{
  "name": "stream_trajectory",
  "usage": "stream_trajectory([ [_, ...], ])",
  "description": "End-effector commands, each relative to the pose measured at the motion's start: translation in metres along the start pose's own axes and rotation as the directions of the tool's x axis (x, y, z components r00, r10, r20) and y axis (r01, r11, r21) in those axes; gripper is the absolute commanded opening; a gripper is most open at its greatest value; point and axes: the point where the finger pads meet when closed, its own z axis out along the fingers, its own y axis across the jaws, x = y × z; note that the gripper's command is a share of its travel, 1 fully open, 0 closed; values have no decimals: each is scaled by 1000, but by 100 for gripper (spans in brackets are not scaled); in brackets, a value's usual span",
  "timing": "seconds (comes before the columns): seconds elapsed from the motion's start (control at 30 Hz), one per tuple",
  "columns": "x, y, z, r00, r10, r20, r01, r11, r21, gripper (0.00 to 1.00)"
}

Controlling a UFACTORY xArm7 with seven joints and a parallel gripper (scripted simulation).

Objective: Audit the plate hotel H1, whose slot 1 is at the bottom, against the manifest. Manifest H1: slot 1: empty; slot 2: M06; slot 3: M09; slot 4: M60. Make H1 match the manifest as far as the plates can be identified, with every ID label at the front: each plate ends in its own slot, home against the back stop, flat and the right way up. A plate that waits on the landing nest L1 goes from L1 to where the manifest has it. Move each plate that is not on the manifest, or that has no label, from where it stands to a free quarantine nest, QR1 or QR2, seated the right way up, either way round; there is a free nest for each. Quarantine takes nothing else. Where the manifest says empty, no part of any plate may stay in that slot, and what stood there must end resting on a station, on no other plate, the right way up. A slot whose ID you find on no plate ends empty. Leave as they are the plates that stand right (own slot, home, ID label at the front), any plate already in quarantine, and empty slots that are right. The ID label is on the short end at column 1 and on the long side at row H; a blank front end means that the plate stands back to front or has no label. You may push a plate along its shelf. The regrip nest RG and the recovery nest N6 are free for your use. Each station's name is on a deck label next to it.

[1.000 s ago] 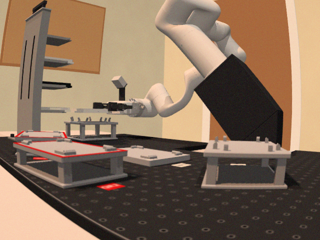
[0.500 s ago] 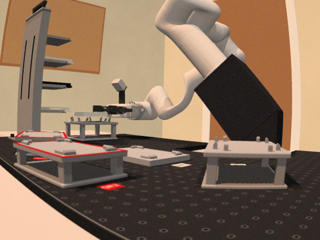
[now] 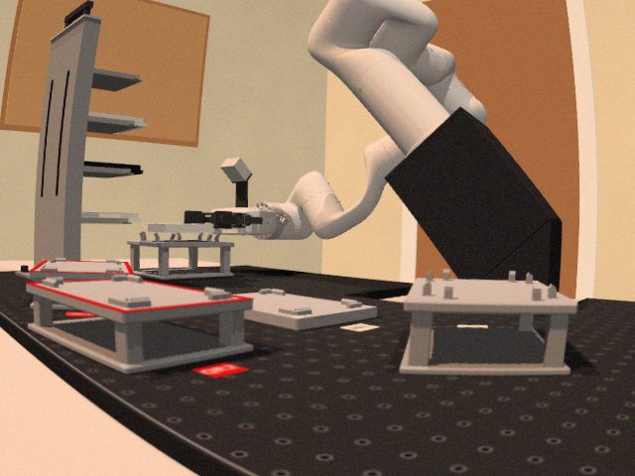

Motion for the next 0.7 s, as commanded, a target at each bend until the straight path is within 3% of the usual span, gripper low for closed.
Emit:
stream_trajectory([
  [0.0,0,0,0,1000,-2,1,2,1000,1,0],
  [0.67,-6,0,0,1000,-2,1,2,1000,1,0],
])
